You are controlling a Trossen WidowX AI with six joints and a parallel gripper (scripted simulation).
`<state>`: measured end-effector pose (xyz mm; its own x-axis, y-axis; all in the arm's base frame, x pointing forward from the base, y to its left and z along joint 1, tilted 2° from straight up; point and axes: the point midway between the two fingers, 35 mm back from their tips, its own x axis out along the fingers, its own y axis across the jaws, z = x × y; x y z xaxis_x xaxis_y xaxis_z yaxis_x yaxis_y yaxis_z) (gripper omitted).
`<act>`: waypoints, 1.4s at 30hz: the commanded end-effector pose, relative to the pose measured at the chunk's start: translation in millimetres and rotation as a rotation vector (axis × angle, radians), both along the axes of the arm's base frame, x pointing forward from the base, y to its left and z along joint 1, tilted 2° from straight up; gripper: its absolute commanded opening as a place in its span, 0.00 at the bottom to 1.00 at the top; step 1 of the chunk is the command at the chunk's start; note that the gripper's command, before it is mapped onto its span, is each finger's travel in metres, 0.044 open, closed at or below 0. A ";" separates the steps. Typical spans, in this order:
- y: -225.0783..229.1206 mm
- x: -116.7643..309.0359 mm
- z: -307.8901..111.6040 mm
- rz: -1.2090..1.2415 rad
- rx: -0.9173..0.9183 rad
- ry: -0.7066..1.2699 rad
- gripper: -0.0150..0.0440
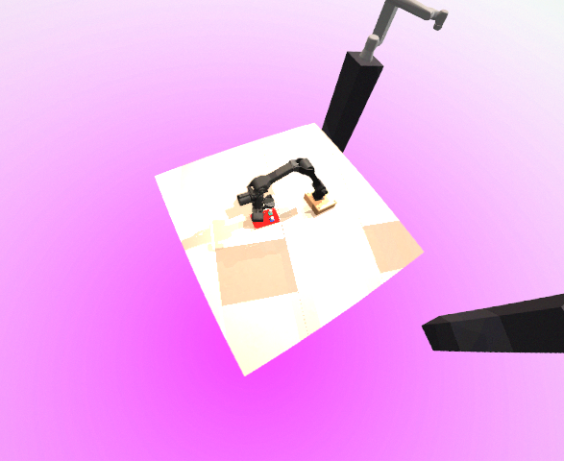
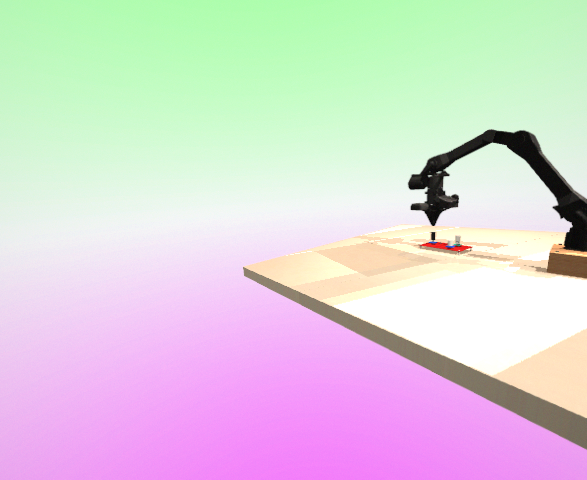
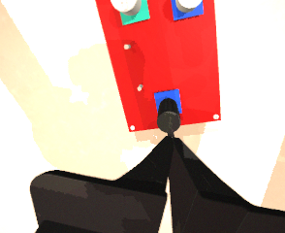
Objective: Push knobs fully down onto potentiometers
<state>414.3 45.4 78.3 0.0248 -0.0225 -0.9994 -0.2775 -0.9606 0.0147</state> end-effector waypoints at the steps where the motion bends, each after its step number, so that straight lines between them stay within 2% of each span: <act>1: -0.8 -1.0 -5.5 0.004 -0.004 0.006 0.25; 12: -1.3 -0.8 -22.6 0.004 -0.004 0.006 0.25; 42: -1.4 -0.8 -26.1 0.004 -0.004 0.006 0.25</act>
